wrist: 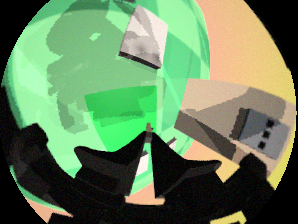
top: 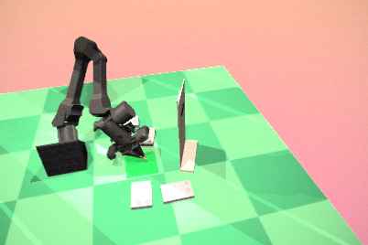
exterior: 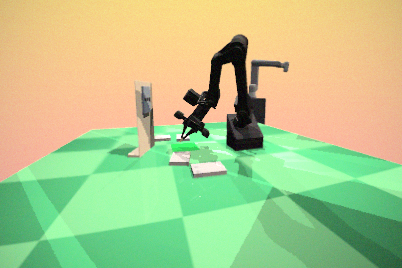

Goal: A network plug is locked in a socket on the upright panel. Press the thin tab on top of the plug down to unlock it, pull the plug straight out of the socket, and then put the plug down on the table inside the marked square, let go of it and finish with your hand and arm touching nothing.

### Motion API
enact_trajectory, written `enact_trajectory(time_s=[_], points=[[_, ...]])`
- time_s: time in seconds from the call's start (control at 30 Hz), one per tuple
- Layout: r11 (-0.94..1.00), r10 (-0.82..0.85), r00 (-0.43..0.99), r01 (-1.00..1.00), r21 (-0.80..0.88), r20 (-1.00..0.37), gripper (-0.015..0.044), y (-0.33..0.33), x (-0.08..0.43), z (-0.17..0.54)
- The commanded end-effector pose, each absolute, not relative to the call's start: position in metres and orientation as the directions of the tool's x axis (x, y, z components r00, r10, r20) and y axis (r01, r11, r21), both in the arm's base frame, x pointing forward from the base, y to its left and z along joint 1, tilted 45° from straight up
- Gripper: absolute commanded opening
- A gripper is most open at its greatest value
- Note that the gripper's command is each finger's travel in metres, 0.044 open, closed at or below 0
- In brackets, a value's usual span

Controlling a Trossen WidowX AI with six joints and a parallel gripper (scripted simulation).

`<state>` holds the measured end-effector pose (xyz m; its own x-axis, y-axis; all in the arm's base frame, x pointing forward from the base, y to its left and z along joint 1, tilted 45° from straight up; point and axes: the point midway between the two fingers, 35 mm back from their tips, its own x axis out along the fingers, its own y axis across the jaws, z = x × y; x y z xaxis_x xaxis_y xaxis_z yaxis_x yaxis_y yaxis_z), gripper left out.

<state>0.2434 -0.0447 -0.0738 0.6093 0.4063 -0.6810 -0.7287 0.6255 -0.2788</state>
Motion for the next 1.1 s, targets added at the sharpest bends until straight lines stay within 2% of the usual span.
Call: enact_trajectory(time_s=[0.0, 1.07], points=[[0.629, 0.41, 0.602, -0.731, -0.266, -0.686, 0.0, -0.04, 0.241, -0.079], [0.631, 0.412, 0.604, -0.729, -0.265, -0.682, 0.0, -0.024, 0.244, -0.088]])
